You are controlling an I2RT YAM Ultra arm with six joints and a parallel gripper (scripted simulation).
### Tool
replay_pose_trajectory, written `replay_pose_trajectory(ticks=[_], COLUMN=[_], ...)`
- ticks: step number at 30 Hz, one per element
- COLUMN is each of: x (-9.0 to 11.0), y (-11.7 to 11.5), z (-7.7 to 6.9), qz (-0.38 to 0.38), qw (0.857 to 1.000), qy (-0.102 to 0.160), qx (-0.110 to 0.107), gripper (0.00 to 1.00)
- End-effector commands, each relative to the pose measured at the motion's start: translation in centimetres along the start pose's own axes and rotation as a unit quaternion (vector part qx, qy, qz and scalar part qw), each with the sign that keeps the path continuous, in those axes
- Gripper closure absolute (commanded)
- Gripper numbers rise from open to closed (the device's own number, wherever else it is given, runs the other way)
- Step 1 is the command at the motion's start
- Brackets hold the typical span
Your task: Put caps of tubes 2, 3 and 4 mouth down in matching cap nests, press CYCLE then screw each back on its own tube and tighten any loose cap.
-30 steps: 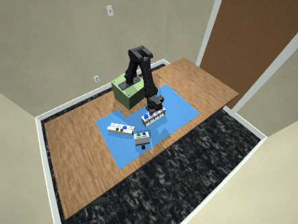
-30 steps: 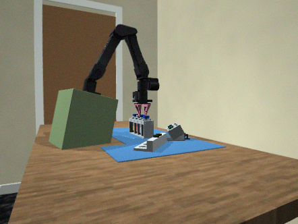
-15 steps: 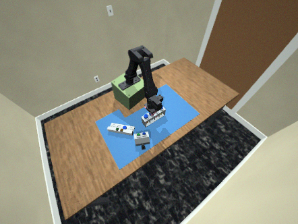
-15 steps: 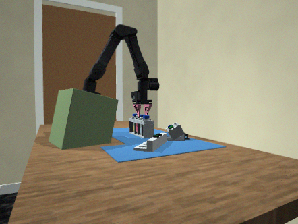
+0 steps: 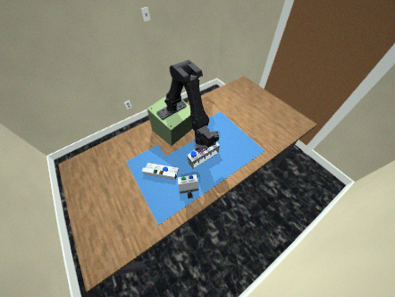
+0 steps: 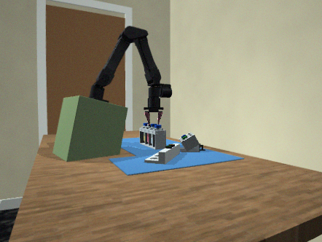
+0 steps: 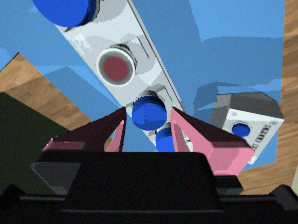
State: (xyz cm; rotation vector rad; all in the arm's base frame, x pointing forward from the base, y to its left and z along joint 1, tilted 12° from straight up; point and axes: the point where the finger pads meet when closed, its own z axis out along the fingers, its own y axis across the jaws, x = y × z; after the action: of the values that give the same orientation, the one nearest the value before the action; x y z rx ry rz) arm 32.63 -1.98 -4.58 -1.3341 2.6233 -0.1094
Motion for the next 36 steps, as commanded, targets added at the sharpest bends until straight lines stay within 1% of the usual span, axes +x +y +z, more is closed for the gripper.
replay_pose_trajectory(ticks=[1, 2, 3, 5, 6, 7, 8, 10, 11, 12, 13, 15, 16, 17, 28, 29, 36], x=[-0.21, -0.21, -0.20, -0.20, -0.20, -0.20, -0.20, -0.20, -0.22, -0.23, -0.24, -0.27, -0.29, -0.30, -0.32, -0.32, -0.31], y=[-0.31, -0.31, -0.31, -0.32, -0.32, -0.33, -0.32, -0.35, -0.37, -0.39, -0.41, -0.45, -0.48, -0.51, -0.52, -0.52, -0.52], z=[-0.49, -0.49, -0.54, -0.64, -0.64, -0.69, -0.69, -0.75, -0.75, -0.75, -0.75, -0.76, -0.76, -0.76, -0.77, -0.77, -0.77], qz=[0.090, 0.090, 0.132, 0.211, 0.214, 0.254, 0.254, 0.327, 0.334, 0.373, 0.373, 0.441, 0.449, 0.485, 0.489, 0.489, 0.489], qw=[0.996, 0.996, 0.991, 0.977, 0.977, 0.967, 0.967, 0.945, 0.943, 0.928, 0.928, 0.898, 0.894, 0.874, 0.872, 0.872, 0.872], qy=[-0.004, -0.004, -0.004, -0.005, -0.005, -0.005, -0.005, -0.005, -0.005, -0.005, -0.005, -0.005, -0.005, -0.006, -0.006, -0.006, -0.006], qx=[0.004, 0.004, 0.004, 0.004, 0.004, 0.004, 0.004, 0.003, 0.003, 0.003, 0.003, 0.002, 0.003, 0.002, 0.002, 0.002, 0.002], gripper=[0.51, 0.51, 0.51, 0.51, 0.51, 0.51, 0.51, 0.51, 0.51, 0.51, 0.51, 0.51, 0.51, 0.51, 0.51, 1.00, 1.00])
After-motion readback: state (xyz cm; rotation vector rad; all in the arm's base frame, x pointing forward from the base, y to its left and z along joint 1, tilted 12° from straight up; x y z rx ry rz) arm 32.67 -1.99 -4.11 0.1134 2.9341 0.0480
